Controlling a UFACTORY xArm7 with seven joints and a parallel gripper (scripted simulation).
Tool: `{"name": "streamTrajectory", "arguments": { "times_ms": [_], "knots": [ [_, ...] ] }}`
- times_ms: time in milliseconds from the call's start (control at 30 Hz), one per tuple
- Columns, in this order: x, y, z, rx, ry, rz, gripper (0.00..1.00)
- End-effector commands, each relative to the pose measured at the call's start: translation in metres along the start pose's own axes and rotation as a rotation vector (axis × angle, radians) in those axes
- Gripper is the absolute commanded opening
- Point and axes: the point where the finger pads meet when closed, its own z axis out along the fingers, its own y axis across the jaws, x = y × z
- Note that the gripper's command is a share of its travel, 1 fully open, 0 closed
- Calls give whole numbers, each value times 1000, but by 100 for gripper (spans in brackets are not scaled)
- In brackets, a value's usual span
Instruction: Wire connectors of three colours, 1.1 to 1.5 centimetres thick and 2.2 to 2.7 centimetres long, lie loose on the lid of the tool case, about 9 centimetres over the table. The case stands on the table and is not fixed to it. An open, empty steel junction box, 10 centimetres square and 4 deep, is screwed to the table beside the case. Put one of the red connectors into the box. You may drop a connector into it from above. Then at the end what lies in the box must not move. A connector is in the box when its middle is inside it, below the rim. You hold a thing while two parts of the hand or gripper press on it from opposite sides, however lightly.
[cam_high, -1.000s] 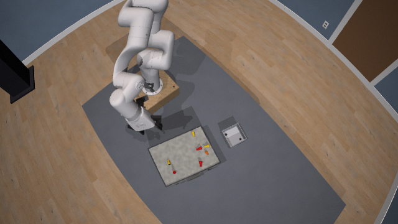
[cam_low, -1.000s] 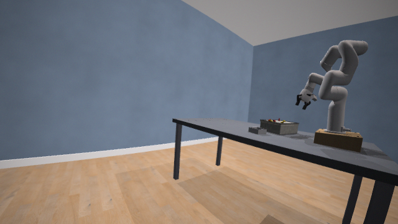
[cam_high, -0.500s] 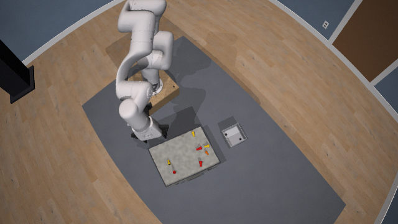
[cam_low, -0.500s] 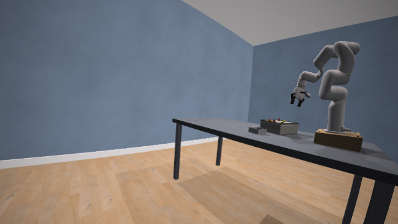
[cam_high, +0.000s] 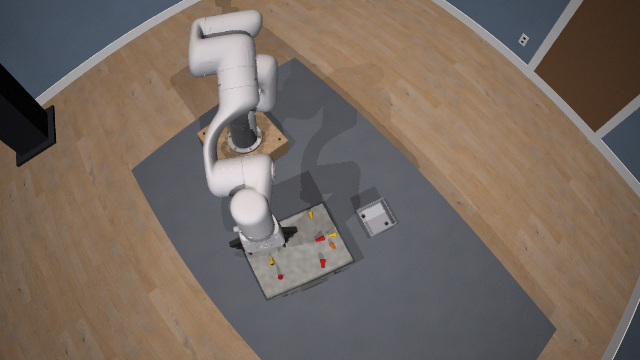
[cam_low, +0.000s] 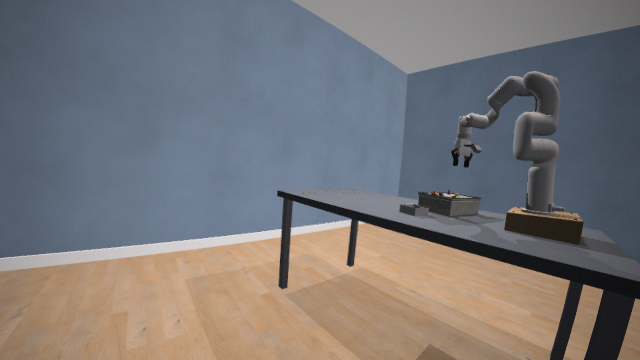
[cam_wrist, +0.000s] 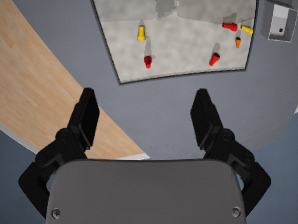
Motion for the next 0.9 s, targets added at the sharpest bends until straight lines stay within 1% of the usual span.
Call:
{"name": "streamTrajectory", "arguments": {
  "times_ms": [0, 133, 267, 367, 500, 567, 733, 867],
  "knots": [
    [-6, 1, -2, 17, 11, 0, 100],
    [-7, 1, 0, 17, 11, 0, 100],
    [-8, 0, 11, 18, 11, 1, 100],
    [-9, -1, 25, 18, 11, 1, 100],
    [-10, -2, 49, 19, 12, 2, 100],
    [-10, -2, 49, 19, 12, 2, 100],
    [-9, -2, 78, 18, 12, 1, 100],
    [-8, -1, 92, 17, 12, 0, 100]
  ]
}}
